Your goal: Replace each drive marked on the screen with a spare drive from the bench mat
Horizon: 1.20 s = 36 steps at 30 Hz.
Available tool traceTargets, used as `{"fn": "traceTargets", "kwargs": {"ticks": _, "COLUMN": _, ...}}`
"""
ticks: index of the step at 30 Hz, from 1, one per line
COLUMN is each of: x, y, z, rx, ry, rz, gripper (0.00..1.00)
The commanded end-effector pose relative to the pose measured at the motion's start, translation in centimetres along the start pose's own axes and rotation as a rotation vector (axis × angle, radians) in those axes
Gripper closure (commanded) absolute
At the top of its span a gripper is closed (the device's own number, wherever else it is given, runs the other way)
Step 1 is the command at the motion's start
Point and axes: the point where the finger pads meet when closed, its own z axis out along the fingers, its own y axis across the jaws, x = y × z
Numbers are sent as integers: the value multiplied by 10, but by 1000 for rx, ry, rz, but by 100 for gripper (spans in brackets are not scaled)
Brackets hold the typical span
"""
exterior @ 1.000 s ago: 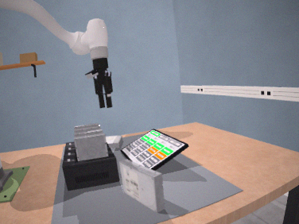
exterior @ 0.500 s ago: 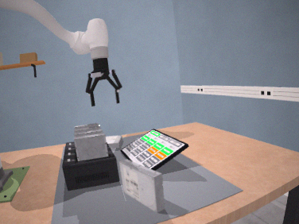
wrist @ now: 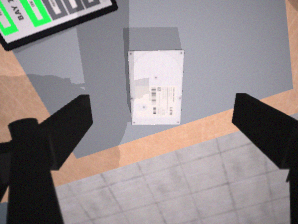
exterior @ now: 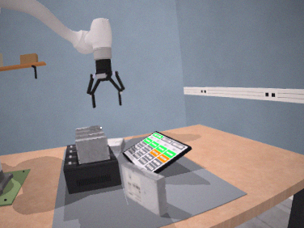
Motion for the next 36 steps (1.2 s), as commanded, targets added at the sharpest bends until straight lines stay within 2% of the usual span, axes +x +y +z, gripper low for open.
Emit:
{"fn": "traceTargets", "kwargs": {"ticks": 1, "x": 0, "y": 0, "z": 0, "rx": 0, "ry": -1, "rz": 0, "gripper": 11}}
{"fn": "traceTargets", "kwargs": {"ticks": 9, "x": 0, "y": 0, "z": 5, "rx": 0, "ry": -1, "rz": 0, "gripper": 11}}
{"fn": "traceTargets", "kwargs": {"ticks": 15, "x": 0, "y": 0, "z": 20, "rx": 0, "ry": -1, "rz": 0, "gripper": 11}}
{"fn": "traceTargets", "kwargs": {"ticks": 24, "x": 0, "y": 0, "z": 58, "rx": 0, "ry": -1, "rz": 0, "gripper": 11}}
{"fn": "traceTargets", "kwargs": {"ticks": 26, "x": 0, "y": 0, "z": 58, "rx": 0, "ry": -1, "rz": 0, "gripper": 11}}
{"fn": "traceTargets", "kwargs": {"ticks": 36, "x": 0, "y": 0, "z": 109, "rx": 0, "ry": -1, "rz": 0, "gripper": 11}}
